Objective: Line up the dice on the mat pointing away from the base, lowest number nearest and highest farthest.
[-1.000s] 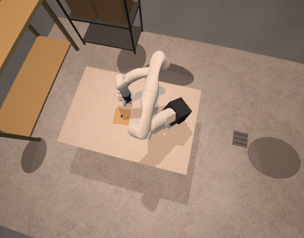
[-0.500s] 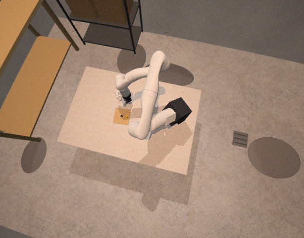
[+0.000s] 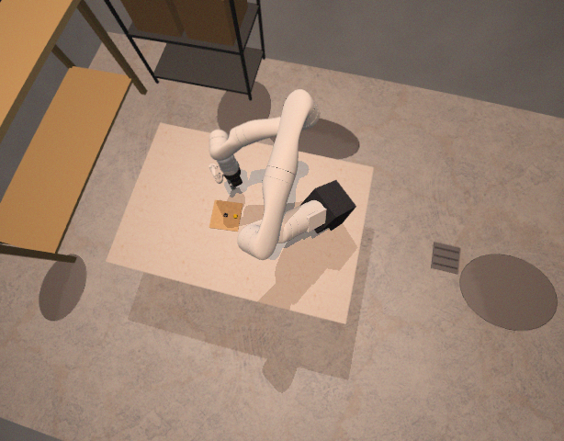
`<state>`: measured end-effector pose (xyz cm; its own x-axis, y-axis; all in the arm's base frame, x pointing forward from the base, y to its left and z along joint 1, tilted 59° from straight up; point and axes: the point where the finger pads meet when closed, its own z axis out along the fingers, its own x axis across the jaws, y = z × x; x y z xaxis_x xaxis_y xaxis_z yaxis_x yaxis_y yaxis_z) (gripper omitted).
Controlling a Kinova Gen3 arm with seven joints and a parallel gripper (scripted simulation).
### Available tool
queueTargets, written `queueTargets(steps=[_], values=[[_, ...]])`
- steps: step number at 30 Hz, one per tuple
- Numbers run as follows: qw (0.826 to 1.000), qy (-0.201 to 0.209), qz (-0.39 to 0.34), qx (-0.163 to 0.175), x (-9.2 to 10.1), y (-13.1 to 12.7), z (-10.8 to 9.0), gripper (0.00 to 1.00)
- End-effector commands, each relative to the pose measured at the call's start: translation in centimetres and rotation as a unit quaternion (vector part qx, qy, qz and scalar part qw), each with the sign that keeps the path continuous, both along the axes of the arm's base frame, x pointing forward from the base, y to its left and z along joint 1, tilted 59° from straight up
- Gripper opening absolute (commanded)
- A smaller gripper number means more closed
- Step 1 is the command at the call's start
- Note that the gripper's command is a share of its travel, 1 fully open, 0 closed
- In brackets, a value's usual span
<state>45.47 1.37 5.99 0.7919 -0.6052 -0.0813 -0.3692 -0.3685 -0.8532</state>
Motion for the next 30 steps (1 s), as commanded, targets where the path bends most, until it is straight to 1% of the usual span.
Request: queueTargets(steps=[1, 4, 8, 22, 30], values=[[1.000, -0.003, -0.014, -0.006, -0.5, -2.3, 0.8, 0.34], [1.000, -0.003, -0.014, -0.006, -1.2, -3.2, 1.5, 0.34], [1.000, -0.003, -0.014, -0.006, -1.5, -3.7, 1.9, 0.34], [1.000, -0.002, -0.014, -0.006, -1.6, -3.7, 1.9, 0.34], [1.000, 0.004, -0.019, -0.003, -1.5, -3.6, 2.3, 0.34]])
